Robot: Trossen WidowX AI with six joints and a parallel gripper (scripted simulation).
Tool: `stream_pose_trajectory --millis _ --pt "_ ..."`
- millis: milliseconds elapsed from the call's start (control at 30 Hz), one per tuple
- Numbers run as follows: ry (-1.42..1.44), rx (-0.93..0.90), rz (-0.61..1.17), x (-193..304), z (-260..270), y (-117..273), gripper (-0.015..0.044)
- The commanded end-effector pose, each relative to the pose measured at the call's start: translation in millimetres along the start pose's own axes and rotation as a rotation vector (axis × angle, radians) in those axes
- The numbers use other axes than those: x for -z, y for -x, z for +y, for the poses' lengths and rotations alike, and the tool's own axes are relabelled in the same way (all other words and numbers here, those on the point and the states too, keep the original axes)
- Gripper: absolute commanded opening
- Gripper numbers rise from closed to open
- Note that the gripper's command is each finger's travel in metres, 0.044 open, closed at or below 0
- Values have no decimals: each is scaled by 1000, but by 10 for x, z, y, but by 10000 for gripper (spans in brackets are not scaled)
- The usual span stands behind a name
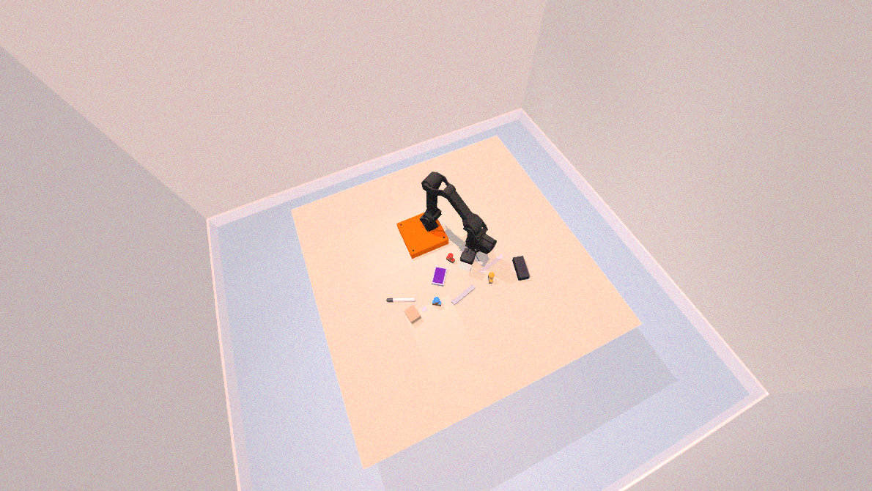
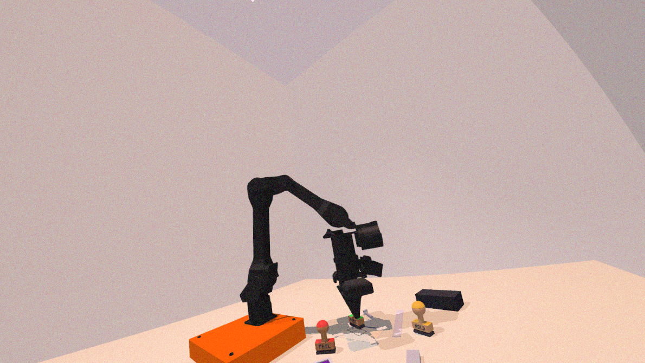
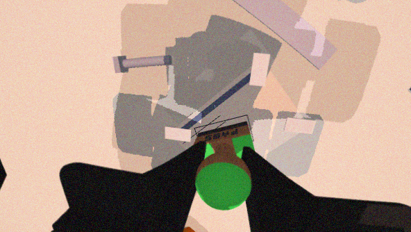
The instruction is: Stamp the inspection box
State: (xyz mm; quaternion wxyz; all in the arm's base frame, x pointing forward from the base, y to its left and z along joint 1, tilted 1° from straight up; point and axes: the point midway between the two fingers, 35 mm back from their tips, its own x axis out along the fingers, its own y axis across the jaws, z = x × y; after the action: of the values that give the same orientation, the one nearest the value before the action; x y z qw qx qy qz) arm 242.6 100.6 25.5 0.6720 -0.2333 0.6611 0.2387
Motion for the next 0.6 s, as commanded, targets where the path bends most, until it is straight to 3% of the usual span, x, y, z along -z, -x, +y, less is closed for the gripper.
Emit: stream_pose_trajectory --millis 0,567 --pt "-3 -1 5 21 6 -44 0" --pt "-3 0 5 27 7 -86 0"
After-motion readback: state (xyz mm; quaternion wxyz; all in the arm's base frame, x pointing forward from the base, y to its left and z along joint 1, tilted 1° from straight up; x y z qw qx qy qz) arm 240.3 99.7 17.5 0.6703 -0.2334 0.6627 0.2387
